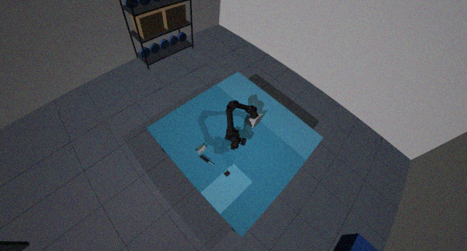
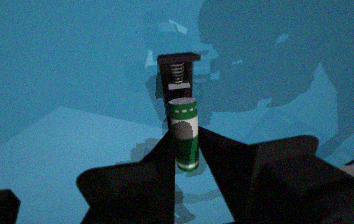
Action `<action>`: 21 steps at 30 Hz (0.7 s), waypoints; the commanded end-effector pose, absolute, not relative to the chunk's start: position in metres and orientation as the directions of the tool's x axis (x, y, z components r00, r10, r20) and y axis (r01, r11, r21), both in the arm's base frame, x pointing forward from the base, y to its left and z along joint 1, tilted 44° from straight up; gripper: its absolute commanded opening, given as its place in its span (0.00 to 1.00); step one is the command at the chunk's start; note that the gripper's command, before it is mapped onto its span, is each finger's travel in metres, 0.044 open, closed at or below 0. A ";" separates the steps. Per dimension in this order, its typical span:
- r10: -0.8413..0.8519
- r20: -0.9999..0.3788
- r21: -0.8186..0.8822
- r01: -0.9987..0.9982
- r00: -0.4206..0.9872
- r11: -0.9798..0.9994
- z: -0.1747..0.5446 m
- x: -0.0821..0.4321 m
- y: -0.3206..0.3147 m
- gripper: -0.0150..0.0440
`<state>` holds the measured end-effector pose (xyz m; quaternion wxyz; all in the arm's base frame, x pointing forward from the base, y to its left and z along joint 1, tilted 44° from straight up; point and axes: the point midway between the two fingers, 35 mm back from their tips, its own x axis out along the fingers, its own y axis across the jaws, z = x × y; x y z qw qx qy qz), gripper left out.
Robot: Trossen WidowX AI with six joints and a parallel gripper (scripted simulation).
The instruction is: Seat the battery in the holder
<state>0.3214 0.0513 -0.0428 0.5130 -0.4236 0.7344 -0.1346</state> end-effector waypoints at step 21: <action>-0.791 -0.574 -0.623 -0.513 -0.213 0.591 -0.051 0.326 0.048 0.40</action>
